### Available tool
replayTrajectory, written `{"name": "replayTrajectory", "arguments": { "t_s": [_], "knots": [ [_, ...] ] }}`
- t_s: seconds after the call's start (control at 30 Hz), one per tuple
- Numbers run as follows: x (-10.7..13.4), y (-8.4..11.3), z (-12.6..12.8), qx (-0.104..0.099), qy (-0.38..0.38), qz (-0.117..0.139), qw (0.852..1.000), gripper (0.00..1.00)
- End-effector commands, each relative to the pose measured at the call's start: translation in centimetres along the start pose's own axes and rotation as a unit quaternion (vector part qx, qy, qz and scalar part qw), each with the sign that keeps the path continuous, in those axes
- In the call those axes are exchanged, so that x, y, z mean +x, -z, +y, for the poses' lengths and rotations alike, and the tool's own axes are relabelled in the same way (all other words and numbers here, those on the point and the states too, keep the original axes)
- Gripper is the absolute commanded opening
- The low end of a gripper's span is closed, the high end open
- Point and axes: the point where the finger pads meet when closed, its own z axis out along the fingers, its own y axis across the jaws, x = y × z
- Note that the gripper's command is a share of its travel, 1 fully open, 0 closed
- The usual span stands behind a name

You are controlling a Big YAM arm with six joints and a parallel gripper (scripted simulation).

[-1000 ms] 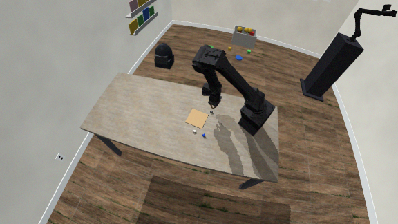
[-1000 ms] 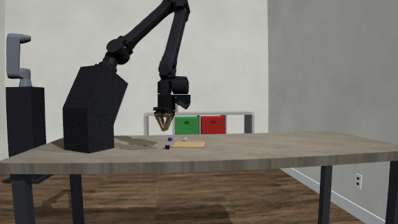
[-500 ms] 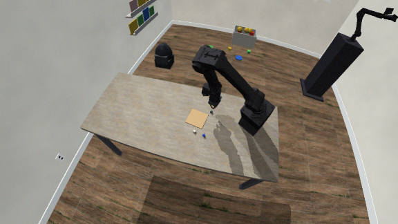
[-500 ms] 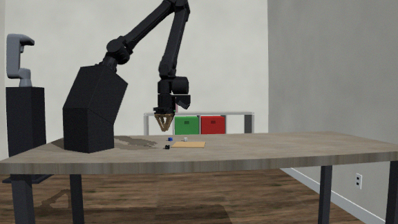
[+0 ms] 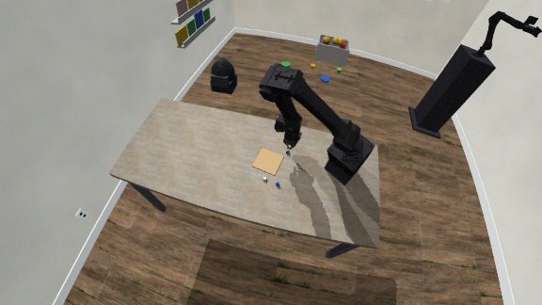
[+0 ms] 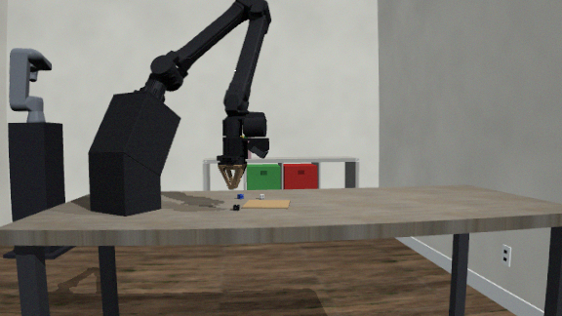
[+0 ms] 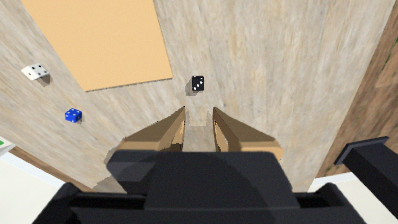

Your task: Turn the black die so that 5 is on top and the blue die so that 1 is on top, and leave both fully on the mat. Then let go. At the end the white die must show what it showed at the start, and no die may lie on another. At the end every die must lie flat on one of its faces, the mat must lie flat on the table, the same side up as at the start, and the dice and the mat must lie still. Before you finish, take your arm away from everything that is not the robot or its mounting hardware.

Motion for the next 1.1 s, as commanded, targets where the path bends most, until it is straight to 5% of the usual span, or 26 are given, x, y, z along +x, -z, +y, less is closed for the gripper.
{"name": "replayTrajectory", "arguments": {
  "t_s": [0.0,1.07],
  "knots": [
    [-0.3,-0.7,0.3,0.000,0.002,-0.003,1.000,0.31],
    [0.0,-4.1,0.4,0.000,0.002,-0.001,1.000,0.31]
  ]
}}
